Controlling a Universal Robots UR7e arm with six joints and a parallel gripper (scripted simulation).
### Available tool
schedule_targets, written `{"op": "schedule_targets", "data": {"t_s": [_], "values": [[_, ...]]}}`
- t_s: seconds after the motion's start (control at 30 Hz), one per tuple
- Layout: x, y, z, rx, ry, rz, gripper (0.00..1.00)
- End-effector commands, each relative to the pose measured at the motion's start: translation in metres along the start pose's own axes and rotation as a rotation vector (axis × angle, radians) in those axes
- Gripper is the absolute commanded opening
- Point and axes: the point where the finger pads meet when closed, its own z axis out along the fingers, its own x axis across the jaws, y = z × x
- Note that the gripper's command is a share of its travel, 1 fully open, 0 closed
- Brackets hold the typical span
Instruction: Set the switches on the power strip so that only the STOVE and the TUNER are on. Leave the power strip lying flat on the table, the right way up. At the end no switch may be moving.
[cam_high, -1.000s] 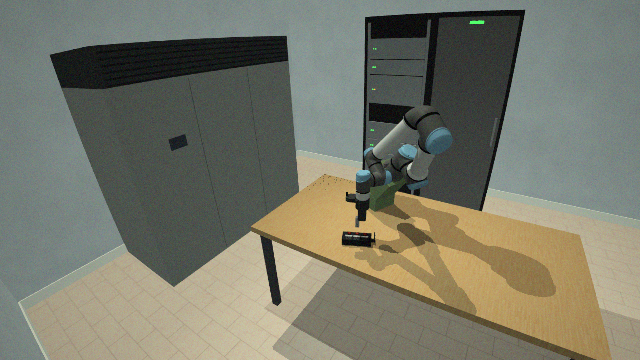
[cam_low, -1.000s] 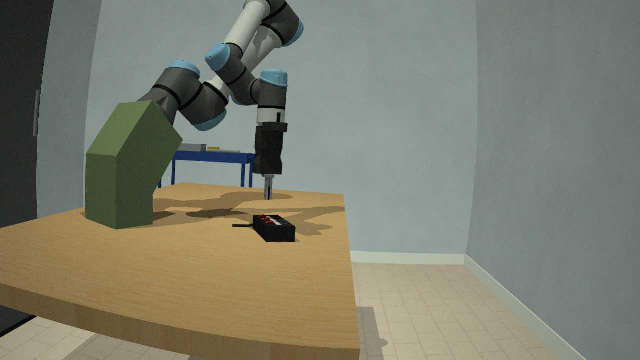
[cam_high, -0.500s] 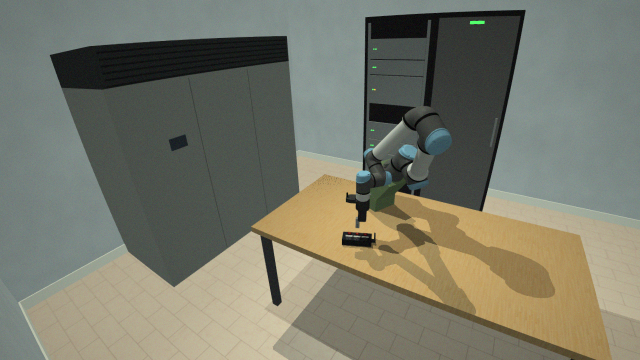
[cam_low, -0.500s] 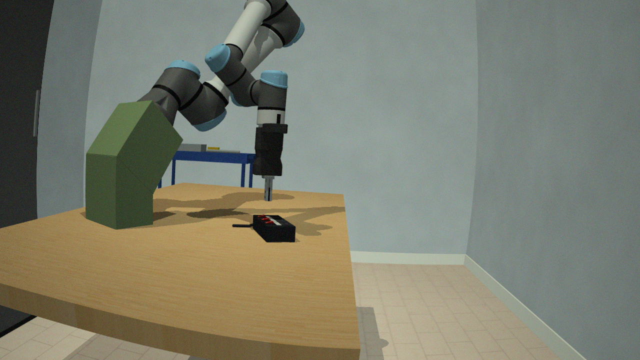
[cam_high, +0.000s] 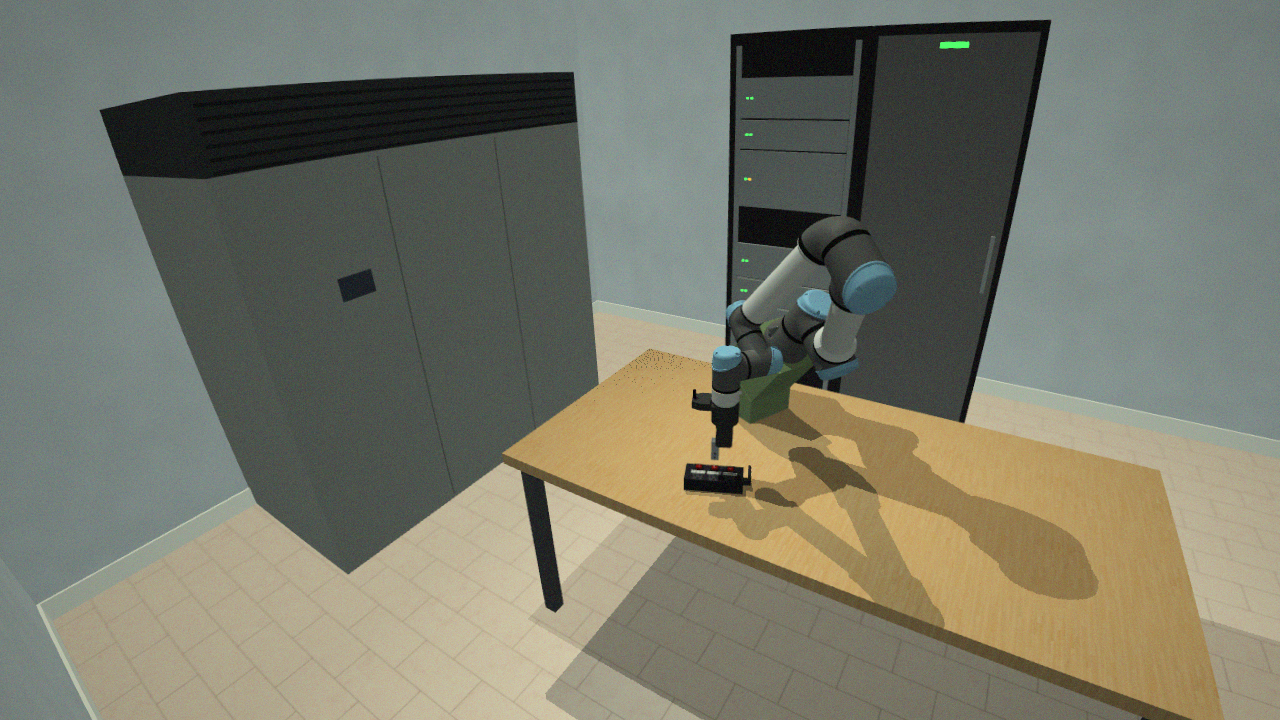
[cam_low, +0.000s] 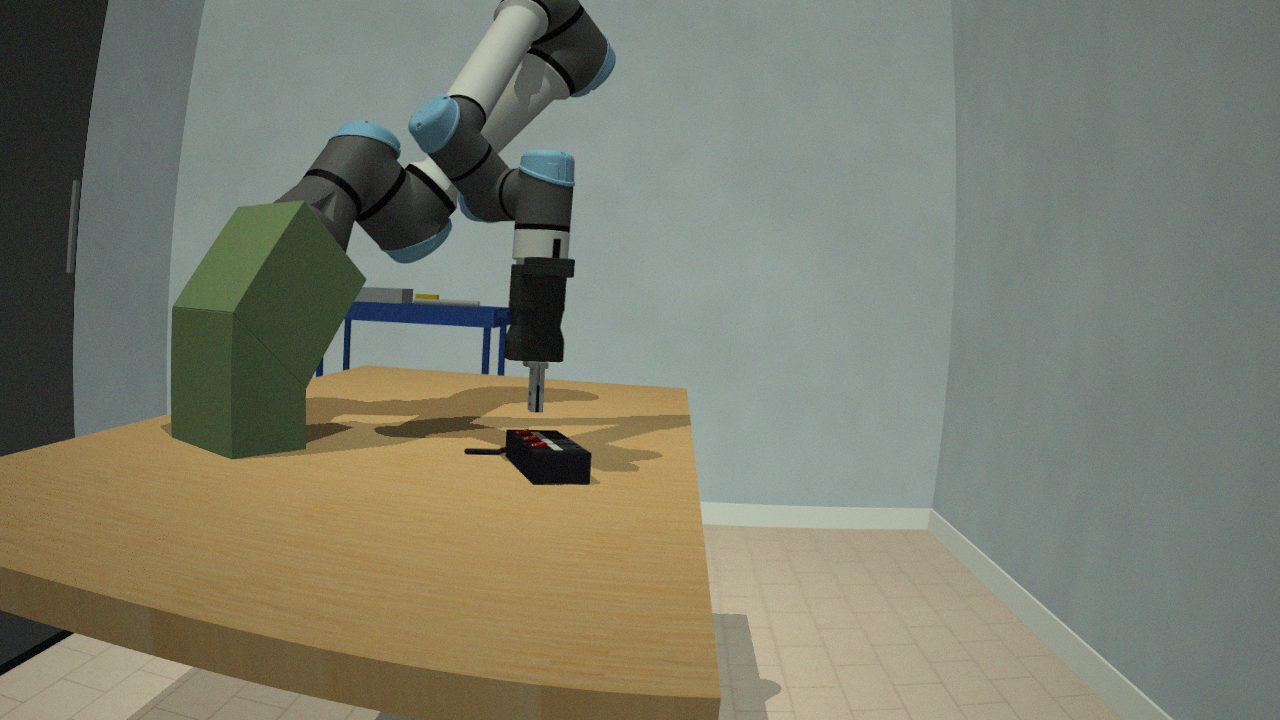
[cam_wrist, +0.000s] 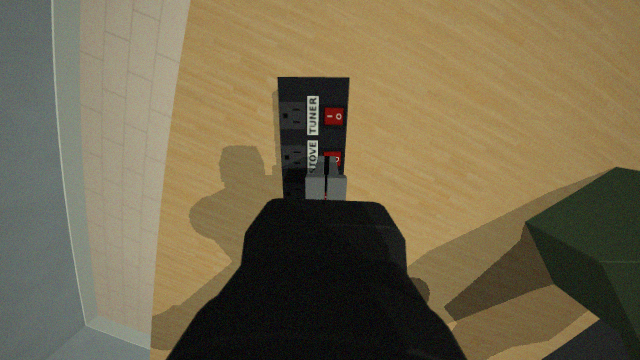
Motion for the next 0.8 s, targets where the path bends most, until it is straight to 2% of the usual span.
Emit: {"op": "schedule_targets", "data": {"t_s": [0.0,0.77], "values": [[0.0,0.0,0.007,0.001,-0.001,0.0,0.0],[0.0,0.0,0.026,0.001,-0.001,0.0,0.0]]}}
